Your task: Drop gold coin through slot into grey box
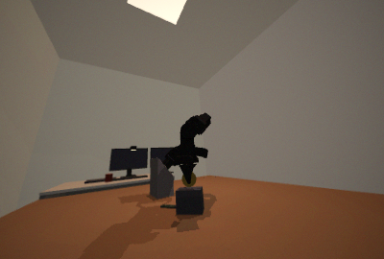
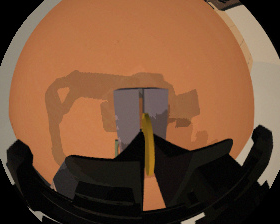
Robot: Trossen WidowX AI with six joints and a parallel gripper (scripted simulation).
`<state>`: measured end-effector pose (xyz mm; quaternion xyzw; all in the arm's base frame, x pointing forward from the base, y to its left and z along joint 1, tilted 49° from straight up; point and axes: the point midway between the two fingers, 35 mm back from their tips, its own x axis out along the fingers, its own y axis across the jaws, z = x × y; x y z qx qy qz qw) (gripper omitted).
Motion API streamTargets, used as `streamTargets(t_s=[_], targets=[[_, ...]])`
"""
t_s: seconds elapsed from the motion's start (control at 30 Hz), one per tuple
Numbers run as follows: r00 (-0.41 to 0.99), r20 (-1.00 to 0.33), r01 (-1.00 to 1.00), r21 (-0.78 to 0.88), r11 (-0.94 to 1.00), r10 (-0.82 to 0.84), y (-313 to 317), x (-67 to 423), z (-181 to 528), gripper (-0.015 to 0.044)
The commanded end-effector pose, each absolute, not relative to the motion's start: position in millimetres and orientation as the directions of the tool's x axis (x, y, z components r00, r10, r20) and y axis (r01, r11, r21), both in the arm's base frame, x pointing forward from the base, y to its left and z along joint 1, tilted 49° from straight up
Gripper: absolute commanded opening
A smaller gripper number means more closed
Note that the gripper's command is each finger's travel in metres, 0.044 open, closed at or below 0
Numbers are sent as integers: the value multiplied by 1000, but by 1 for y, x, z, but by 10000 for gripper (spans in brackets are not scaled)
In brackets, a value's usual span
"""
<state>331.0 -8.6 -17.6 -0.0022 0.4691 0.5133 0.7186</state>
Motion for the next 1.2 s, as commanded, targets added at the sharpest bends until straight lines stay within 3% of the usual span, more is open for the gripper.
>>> streamTargets(t_s=[0.0, 0.23, 0.43, 0.73, 1.07, 1.17], targets=[[31, -674, -738, 483, 472, 738, -6, 331, -19, 0], [31, -674, -738, 482, 471, 738, -5, 331, -20, 0], [33, -676, -740, 478, 473, 736, -7, 331, -19, 157], [33, -676, -740, 478, 473, 736, -7, 331, -19, 161], [32, -676, -738, 481, 473, 737, -36, 329, 7, 423], [30, -673, -737, 485, 471, 739, -51, 326, 23, 440]])
